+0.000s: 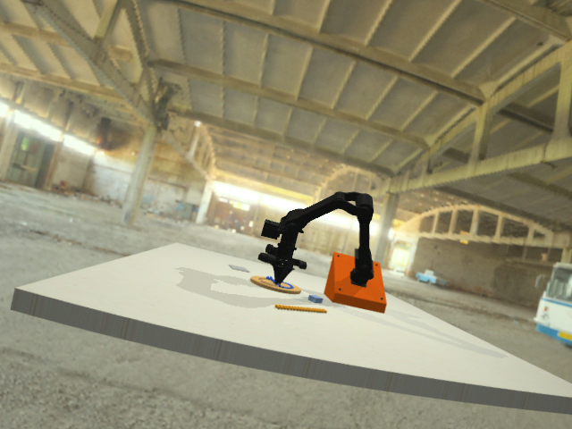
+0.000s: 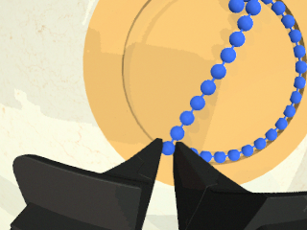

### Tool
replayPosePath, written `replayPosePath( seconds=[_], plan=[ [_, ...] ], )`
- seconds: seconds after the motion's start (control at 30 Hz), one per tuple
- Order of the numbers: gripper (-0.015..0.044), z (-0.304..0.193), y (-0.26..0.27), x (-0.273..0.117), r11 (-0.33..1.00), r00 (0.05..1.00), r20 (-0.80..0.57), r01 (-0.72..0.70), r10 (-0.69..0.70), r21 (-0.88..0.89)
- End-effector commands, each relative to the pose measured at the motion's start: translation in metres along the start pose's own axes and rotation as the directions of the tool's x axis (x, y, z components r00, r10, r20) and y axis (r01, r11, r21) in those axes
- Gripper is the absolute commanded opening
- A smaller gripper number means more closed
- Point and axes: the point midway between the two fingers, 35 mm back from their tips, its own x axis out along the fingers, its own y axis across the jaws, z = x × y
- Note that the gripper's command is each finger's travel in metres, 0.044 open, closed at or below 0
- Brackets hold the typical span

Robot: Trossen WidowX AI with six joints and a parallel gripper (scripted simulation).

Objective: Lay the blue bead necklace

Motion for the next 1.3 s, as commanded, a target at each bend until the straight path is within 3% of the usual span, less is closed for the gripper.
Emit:
replayPosePath(
  seconds=[0.0, 0.4, 0.97, 1.27],
  plan=[
    [0.0000, -0.0015, 0.0023, 0.0001, 1.000, 1.000, -0.003, -0.002, 0.002, 0.000],
    [0.0000, -0.0016, 0.0023, 0.0077, 1.000, 1.000, -0.003, -0.003, 0.003, 0.000],
    [0.0440, -0.0012, 0.0024, 0.0031, 1.000, 1.000, -0.001, -0.003, 0.003, 0.001],
    [0.0440, -0.0012, 0.0023, -0.0002, 1.000, 1.000, -0.003, -0.002, 0.002, 0.000]
  ],
)
